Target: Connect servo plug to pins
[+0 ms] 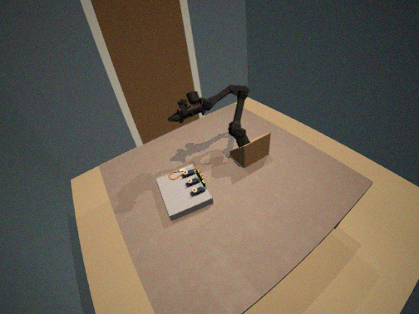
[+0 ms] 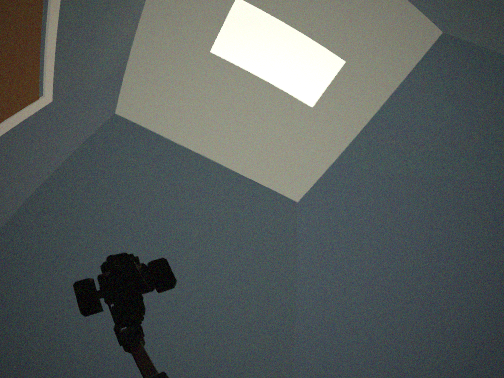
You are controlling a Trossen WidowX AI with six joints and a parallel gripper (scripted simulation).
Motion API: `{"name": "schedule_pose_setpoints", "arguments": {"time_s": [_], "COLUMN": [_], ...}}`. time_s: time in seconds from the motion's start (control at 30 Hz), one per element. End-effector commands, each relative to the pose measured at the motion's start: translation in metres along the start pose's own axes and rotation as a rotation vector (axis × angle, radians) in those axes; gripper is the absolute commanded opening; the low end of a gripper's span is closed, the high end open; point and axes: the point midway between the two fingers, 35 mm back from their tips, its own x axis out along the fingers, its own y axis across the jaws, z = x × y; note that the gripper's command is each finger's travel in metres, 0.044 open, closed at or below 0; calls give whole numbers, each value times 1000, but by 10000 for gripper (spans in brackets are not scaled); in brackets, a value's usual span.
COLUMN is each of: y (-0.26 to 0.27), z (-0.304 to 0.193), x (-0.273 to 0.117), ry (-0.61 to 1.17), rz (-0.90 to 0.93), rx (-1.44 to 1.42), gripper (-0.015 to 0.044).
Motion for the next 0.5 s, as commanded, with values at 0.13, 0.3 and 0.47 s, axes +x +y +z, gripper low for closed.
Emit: {"name": "schedule_pose_setpoints", "arguments": {"time_s": [0.13,0.3,0.47], "y": [2,-1,-4], "z": [-8,-18,-29], "x": [9,18,26], "ry": [64,135,207], "rz": [-16,-29,-35], "rx": [-109,-229,-350], "gripper": [115,115,115]}}
